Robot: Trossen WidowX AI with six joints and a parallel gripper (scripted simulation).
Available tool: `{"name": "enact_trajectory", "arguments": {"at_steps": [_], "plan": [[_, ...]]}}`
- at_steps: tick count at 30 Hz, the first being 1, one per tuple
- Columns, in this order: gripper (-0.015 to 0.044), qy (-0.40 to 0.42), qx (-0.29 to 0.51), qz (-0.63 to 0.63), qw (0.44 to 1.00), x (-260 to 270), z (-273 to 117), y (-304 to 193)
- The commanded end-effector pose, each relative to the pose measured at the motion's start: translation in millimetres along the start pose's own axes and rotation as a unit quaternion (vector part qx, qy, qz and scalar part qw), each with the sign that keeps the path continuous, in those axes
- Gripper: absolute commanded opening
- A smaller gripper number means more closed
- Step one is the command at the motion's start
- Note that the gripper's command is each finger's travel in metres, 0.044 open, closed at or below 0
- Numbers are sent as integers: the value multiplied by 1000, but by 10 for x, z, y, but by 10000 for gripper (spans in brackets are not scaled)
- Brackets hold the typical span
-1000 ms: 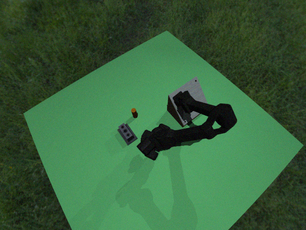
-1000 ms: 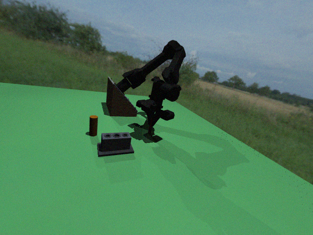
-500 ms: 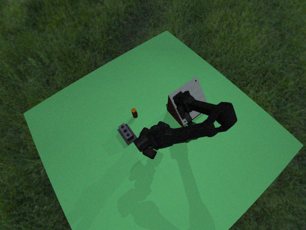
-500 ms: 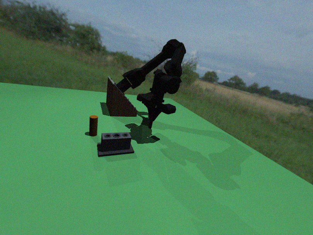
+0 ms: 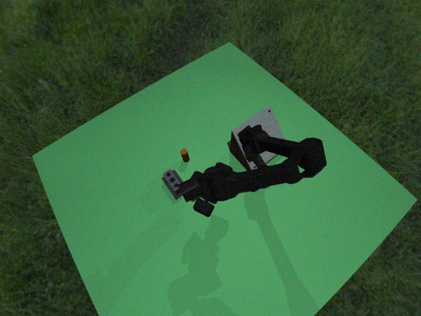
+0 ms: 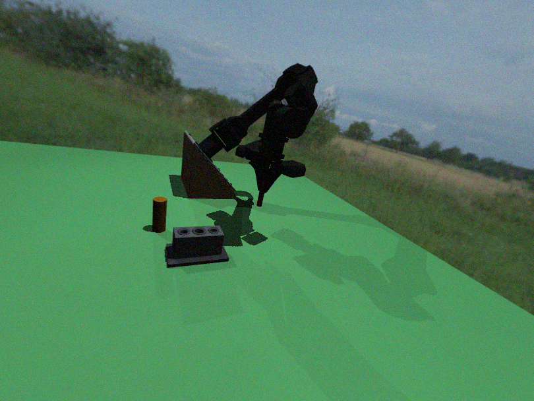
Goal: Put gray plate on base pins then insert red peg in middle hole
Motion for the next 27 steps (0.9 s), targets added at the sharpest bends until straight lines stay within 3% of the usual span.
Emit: {"name": "enact_trajectory", "arguments": {"at_steps": [1,27], "plan": [[0,-3,2,3,1000,-9,18,10],[0,-3,-7,-7,1000,153,-34,720]]}}
Point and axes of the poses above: the point midway between the two fingers, 35 mm back from their tips, its own z axis out along the fingers, its own x axis across the jaws, y = z × x, the point moved 5 cm from there along -z, back along the fingers, and after that the axes turned 2 degrees about -z, right-handed, at the moved point
